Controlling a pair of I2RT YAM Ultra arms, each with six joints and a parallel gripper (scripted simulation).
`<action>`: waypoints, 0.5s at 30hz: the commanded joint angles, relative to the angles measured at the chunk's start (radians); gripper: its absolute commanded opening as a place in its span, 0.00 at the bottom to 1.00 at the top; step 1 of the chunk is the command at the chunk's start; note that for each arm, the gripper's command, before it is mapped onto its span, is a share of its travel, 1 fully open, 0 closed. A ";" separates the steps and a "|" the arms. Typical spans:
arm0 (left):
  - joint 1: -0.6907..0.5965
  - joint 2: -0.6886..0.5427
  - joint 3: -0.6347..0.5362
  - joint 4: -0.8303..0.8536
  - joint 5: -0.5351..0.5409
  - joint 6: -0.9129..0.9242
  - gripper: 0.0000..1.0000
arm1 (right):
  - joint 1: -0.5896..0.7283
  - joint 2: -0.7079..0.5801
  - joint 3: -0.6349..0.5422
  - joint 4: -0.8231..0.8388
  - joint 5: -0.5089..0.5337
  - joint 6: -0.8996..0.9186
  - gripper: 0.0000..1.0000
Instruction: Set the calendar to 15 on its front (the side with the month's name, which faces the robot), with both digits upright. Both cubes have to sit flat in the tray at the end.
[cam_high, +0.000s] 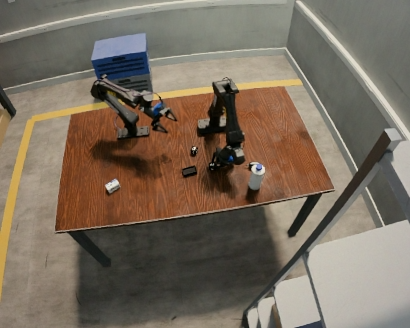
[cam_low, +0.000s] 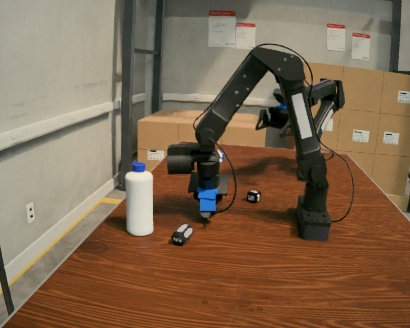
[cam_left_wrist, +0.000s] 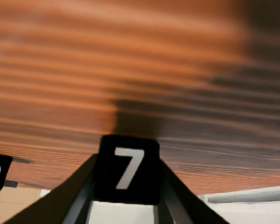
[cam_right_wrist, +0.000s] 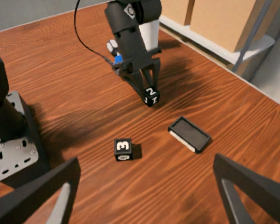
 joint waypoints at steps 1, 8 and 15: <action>0.005 0.008 0.009 -0.016 0.018 0.010 0.26 | -0.002 0.007 0.003 0.006 -0.004 -0.002 1.00; 0.006 -0.020 0.021 -0.031 0.018 0.007 0.26 | -0.002 0.007 0.003 0.006 -0.004 -0.002 1.00; 0.004 -0.122 0.073 -0.176 0.019 0.001 0.26 | -0.002 0.007 0.003 0.006 -0.004 -0.002 1.00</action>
